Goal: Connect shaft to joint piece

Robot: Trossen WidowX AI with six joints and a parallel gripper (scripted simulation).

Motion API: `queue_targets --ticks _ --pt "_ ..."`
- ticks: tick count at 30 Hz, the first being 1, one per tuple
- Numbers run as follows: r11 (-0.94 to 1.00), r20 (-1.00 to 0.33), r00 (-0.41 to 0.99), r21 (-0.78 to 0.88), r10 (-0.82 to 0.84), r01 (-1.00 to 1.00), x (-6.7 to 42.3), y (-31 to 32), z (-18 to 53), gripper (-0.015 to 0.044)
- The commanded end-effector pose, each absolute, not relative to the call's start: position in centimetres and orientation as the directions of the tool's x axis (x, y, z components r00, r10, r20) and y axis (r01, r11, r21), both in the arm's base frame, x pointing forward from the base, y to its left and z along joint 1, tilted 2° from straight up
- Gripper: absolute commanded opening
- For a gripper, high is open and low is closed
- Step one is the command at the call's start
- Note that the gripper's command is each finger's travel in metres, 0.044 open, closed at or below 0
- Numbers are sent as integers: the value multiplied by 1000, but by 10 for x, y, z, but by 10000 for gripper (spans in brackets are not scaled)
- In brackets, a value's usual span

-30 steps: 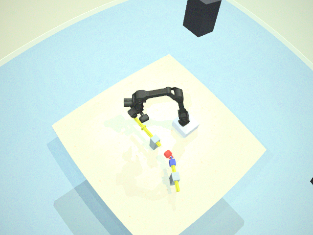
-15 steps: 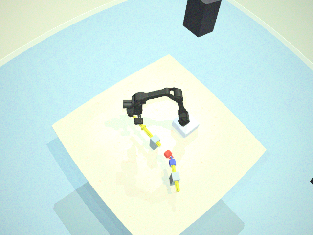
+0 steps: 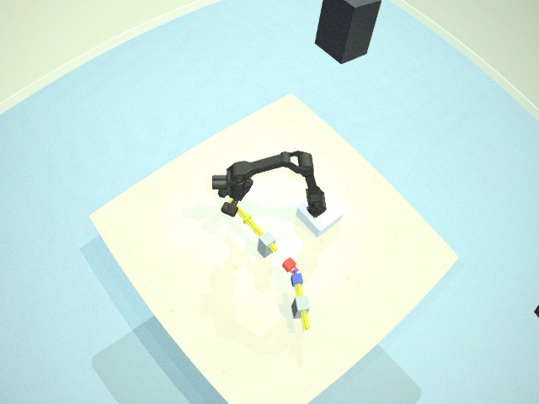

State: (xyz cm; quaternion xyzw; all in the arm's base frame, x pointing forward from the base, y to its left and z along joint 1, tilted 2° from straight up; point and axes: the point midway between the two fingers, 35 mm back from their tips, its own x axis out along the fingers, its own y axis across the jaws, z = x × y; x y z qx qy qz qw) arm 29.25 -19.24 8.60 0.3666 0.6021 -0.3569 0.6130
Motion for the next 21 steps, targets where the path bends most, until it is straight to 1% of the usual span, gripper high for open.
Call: queue_targets --ticks 1,10,21 --pt "334 -1000 17 18 6 942 291 -192 77 440" --pt "50 -1000 17 18 7 999 290 -192 64 440" --pt "44 -1000 17 18 7 999 290 -192 60 440"
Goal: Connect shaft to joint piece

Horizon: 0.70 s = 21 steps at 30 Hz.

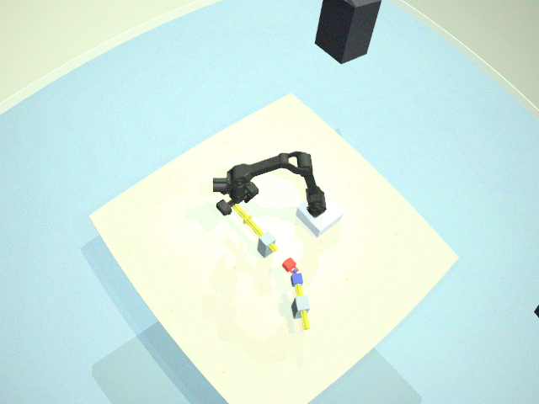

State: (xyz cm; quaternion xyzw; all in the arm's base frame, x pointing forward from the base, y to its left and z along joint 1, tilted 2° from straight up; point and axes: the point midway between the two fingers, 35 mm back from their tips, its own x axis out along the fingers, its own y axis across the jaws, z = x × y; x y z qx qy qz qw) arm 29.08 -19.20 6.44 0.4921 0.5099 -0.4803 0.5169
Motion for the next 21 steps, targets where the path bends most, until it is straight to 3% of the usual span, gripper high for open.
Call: queue_targets --ticks 1,17,21 --pt "44 -1000 17 18 7 999 291 -192 59 440" --pt "44 -1000 17 17 7 999 291 -190 36 440" --pt "44 -1000 17 17 7 999 291 -190 36 335"
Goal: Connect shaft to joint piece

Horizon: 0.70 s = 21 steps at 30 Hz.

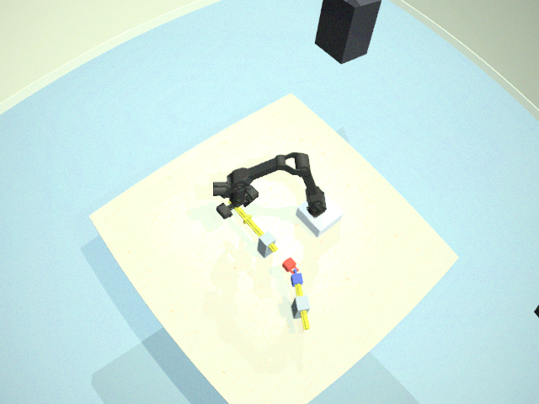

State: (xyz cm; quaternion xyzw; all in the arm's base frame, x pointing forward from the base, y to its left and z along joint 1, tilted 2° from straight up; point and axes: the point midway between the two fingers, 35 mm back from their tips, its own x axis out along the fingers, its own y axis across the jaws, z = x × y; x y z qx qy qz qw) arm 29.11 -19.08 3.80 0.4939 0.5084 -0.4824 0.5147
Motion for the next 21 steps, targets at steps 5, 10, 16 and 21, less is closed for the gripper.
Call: queue_targets --ticks 5,10,16,21 --pt "44 -1000 17 17 7 999 291 -190 36 204" --pt "44 -1000 17 17 7 999 291 -190 36 102" --pt "44 -1000 17 17 7 999 291 -190 36 102" --pt "44 -1000 17 17 7 999 291 -190 36 102"
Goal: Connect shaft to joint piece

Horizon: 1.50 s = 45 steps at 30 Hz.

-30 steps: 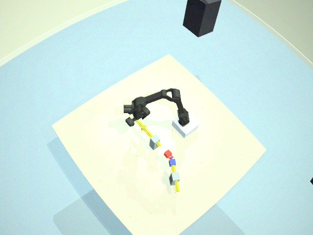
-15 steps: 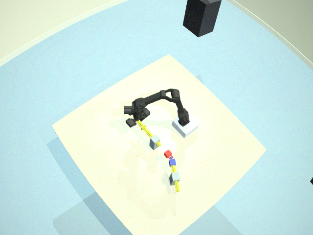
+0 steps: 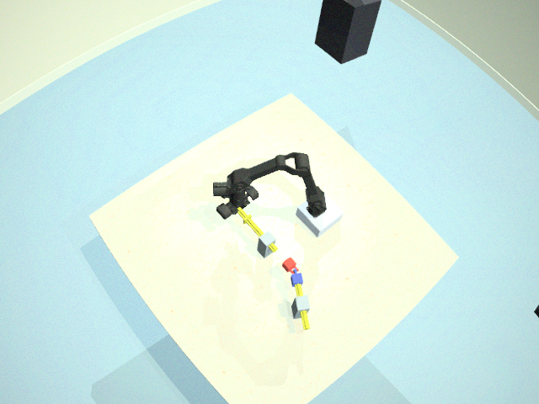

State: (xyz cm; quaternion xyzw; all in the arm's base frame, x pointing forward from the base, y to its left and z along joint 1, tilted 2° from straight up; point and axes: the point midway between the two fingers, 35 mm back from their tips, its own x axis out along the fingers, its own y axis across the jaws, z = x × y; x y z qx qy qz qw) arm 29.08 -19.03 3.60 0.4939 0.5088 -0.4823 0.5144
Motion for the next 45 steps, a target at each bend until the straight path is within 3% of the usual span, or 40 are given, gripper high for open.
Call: queue_targets --ticks 1,12,20,45 --pt "44 -1000 17 17 7 999 291 -190 36 102" --pt "44 -1000 18 18 7 999 291 -190 34 67" --pt "46 -1000 18 19 6 999 291 -190 36 0" --pt "44 -1000 18 19 10 999 290 -159 34 0"
